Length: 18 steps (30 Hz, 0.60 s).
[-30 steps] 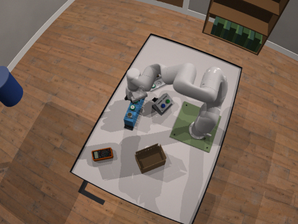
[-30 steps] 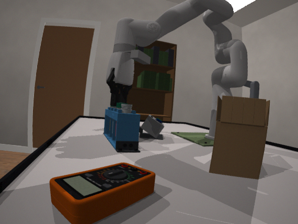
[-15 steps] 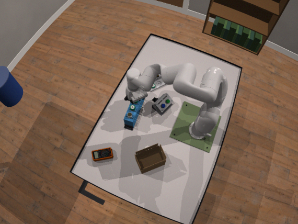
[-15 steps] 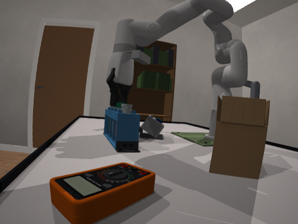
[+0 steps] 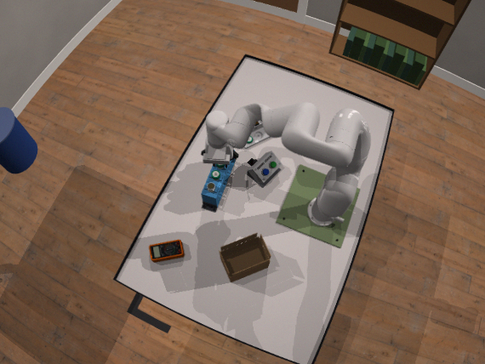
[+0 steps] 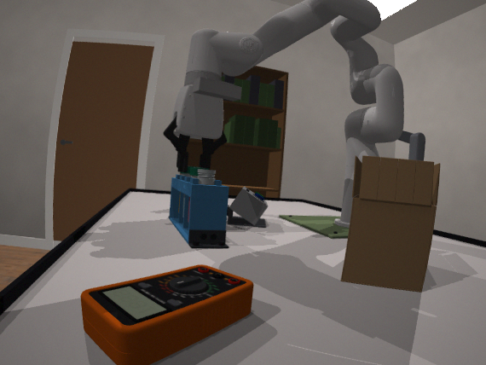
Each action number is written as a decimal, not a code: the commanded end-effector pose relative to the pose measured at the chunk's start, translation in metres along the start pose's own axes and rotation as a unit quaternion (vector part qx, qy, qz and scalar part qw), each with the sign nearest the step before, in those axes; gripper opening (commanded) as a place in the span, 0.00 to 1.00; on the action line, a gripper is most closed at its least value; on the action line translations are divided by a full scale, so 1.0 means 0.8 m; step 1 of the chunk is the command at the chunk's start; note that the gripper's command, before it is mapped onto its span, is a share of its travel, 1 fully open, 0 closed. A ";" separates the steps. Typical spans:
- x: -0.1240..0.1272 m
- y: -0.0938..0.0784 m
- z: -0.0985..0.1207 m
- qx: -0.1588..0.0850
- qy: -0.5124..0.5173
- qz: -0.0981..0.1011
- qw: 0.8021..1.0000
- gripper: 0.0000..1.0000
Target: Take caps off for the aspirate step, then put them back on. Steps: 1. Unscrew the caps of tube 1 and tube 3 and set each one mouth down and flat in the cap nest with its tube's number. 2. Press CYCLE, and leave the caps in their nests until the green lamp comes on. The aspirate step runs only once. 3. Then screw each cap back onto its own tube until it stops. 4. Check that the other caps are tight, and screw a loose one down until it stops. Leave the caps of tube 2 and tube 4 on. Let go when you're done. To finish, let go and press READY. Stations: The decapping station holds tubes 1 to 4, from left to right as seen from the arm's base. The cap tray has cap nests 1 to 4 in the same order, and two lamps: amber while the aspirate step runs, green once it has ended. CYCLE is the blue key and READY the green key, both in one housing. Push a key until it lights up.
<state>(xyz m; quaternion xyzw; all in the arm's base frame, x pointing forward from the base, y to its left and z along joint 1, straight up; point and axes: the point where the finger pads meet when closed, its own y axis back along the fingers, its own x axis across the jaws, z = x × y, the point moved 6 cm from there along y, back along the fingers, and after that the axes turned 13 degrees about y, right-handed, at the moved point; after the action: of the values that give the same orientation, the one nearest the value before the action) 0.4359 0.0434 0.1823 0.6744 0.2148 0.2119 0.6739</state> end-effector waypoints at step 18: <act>0.001 0.002 0.001 0.001 -0.473 0.002 0.881 0.46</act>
<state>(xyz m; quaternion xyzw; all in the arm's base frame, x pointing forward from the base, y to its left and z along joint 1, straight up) 0.4359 0.0434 0.1823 0.7054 -0.0442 -0.0471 0.7059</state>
